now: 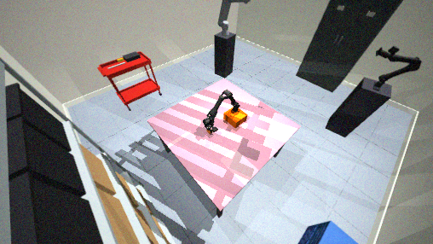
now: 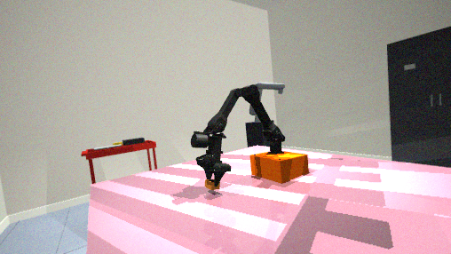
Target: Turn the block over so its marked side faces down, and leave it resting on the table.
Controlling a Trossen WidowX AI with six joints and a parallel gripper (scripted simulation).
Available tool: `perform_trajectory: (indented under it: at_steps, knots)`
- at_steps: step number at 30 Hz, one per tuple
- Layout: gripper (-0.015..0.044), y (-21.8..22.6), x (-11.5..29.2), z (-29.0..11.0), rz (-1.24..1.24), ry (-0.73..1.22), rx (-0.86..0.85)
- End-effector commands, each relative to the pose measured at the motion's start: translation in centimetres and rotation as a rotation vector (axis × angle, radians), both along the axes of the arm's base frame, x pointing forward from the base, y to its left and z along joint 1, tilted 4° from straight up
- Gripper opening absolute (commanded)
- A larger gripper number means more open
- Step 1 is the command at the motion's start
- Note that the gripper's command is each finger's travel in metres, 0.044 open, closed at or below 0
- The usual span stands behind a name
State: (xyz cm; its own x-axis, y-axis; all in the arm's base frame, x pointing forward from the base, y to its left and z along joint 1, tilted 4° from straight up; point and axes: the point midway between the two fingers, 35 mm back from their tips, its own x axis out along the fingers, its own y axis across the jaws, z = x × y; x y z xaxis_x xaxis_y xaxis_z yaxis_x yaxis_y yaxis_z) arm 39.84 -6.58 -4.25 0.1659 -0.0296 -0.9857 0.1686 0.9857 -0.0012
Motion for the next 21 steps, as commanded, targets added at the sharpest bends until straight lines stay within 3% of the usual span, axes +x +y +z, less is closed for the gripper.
perform_trajectory:
  at_steps: [1,21]
  knots:
    - [0.0000,0.05,-0.06,-0.14,0.004,-0.052,-0.006]
    - [0.0000,0.21,-1.01,0.26,0.004,-0.336,-0.054]
